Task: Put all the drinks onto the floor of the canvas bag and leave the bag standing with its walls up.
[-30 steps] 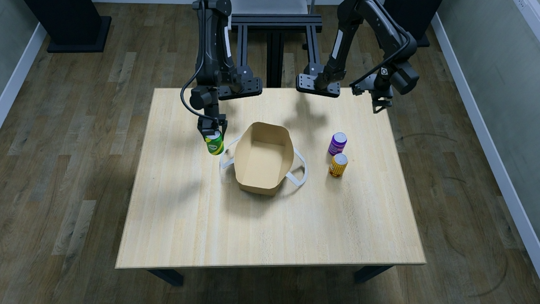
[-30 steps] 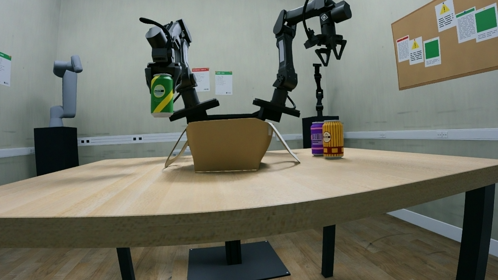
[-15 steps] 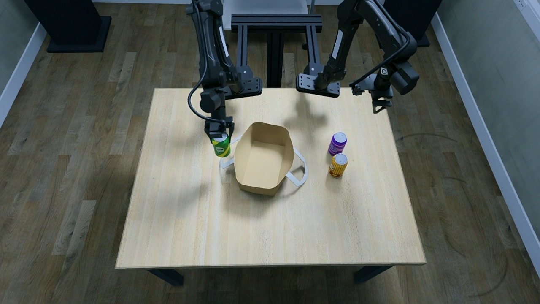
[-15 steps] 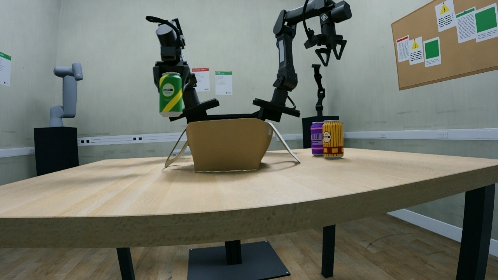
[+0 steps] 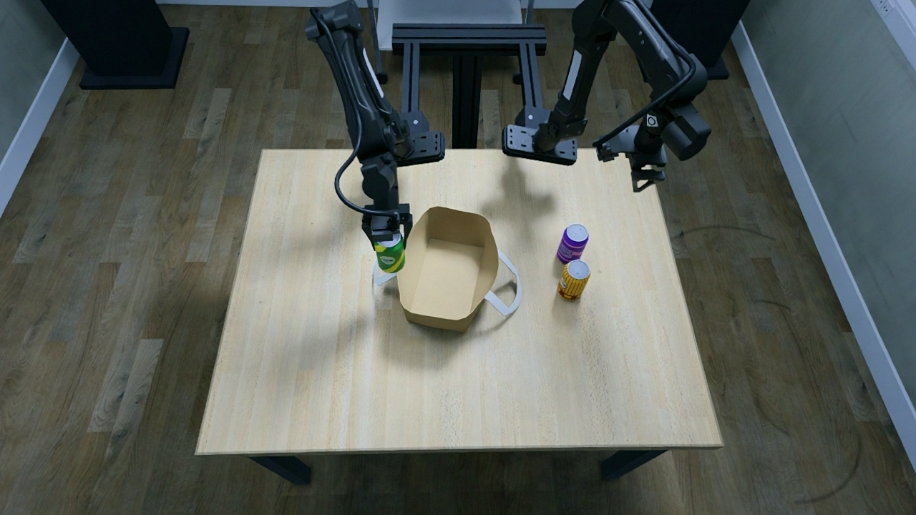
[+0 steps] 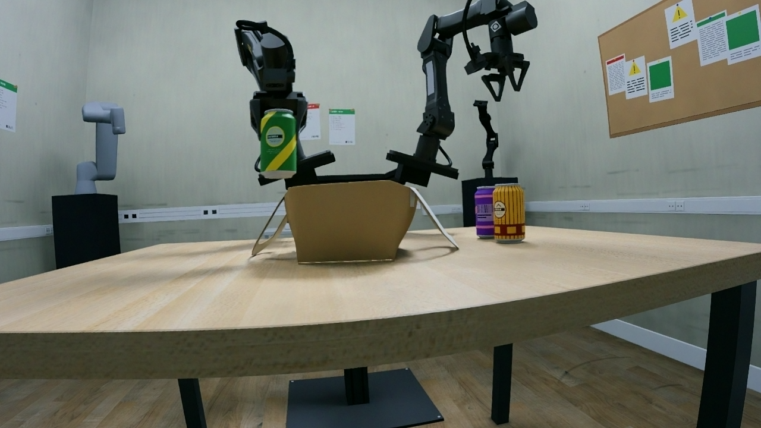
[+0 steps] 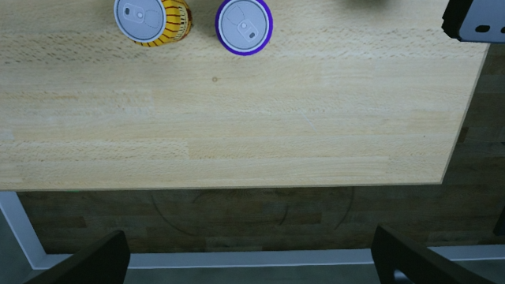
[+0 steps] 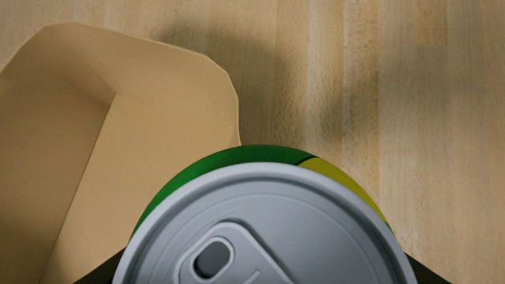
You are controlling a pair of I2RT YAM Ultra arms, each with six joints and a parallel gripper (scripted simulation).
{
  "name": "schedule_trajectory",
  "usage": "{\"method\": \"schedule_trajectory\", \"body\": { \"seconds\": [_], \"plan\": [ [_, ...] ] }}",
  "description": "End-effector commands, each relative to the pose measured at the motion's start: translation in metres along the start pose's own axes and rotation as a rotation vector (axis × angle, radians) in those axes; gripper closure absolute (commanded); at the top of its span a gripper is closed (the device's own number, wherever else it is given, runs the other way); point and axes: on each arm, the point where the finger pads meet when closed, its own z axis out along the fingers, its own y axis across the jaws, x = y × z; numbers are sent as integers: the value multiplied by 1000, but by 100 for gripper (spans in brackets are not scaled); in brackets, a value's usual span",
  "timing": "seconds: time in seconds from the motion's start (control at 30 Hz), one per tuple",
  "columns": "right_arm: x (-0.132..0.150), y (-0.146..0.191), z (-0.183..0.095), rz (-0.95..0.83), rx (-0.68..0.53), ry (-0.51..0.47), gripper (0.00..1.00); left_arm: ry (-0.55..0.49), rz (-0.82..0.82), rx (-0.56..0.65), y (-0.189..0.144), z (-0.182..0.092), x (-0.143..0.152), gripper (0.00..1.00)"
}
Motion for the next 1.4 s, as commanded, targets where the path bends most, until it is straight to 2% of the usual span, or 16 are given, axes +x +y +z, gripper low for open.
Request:
{"method": "schedule_trajectory", "body": {
  "seconds": [0.0, 0.33, 0.7, 1.1, 1.17, 1.2, 1.27, 1.33, 1.37],
  "plan": [
    [-59, -2, -2, 71, 43, -156, 30, -10, 0, -28, -1, -7, -5, 0],
    [-71, 23, 4, 80, 28, -157, 30, -10, 0, -28, -1, -7, -5, 0],
    [-75, 18, -5, 62, 16, -179, 30, -10, 0, -28, -1, -7, -5, 0],
    [-70, 20, -6, 70, 14, -184, 30, -10, 0, -28, -1, -7, -5, 0],
    [-46, 24, 0, 51, 12, -139, 30, -10, 0, -28, -1, -7, -5, 0],
    [-58, 22, -3, 54, 13, -161, 30, -10, 0, -28, -1, -7, -5, 0],
    [-58, 22, -3, 54, 13, -161, 30, -10, 0, -28, -1, -7, -5, 0],
    [-46, 24, 0, 53, 13, -144, 30, -10, 0, -28, -1, -7, -5, 0],
    [-58, 22, -3, 59, 14, -166, 30, -10, 0, -28, -1, -7, -5, 0]
  ]
}}
